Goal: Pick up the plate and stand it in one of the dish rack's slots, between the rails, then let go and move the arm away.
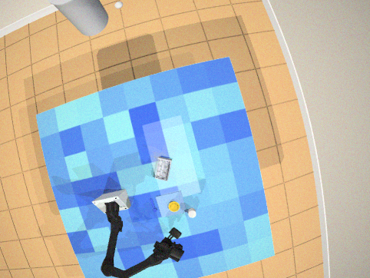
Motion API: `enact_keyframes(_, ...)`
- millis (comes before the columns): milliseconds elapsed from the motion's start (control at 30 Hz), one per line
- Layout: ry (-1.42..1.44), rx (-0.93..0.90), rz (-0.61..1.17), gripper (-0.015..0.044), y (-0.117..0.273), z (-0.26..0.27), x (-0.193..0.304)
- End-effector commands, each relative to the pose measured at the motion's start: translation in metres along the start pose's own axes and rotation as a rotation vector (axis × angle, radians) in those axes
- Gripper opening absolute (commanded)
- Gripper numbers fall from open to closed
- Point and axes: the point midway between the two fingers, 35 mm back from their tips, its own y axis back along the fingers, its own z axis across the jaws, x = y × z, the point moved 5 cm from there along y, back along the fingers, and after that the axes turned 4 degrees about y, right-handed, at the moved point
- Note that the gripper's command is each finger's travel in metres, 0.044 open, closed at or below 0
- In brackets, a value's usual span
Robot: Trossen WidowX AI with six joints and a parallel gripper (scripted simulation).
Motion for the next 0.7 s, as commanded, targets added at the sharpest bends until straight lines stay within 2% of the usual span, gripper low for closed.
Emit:
enact_keyframes(0,0.005,-0.002,0.001,0.0400,0.000,0.001,0.000)
enact_keyframes(667,0.640,-0.178,0.090,0.0400,0.029,0.117,0.035)
